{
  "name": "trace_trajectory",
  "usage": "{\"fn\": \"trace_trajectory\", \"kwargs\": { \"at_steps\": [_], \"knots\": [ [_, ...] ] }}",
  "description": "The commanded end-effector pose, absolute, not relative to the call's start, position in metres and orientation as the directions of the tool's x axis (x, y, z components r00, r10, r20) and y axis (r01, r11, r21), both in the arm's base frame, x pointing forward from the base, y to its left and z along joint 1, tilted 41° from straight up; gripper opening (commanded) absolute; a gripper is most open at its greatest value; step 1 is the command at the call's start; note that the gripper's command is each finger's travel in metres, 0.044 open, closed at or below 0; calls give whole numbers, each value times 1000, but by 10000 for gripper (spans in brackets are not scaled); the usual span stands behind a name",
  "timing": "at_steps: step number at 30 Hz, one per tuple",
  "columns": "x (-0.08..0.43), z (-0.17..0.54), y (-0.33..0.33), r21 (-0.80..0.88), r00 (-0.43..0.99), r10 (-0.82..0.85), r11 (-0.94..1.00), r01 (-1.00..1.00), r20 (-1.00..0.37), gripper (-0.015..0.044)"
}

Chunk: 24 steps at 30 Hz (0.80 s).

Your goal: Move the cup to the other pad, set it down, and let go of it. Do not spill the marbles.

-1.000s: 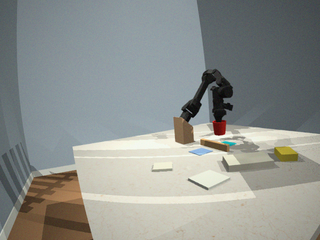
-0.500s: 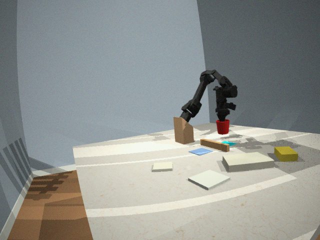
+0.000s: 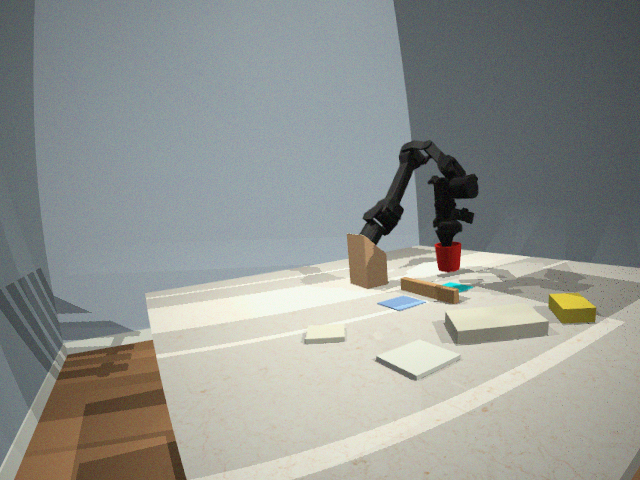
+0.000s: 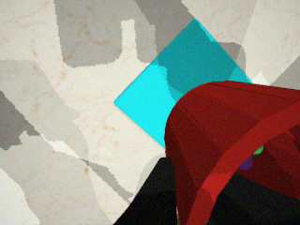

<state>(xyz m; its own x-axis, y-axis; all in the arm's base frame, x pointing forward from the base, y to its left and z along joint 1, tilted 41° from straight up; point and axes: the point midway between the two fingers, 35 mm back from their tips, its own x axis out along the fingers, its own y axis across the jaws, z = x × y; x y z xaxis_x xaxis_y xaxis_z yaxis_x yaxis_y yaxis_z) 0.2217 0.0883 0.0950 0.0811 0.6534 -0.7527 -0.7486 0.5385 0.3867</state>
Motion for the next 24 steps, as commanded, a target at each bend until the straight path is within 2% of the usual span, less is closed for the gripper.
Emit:
{"fn": "trace_trajectory", "kwargs": {
  "at_steps": [1,24],
  "knots": [
    [221,90,93,393,76,654,538,-746,-752,0],
    [223,70,111,393,76,655,538,-746,-751,0]
  ]
}}
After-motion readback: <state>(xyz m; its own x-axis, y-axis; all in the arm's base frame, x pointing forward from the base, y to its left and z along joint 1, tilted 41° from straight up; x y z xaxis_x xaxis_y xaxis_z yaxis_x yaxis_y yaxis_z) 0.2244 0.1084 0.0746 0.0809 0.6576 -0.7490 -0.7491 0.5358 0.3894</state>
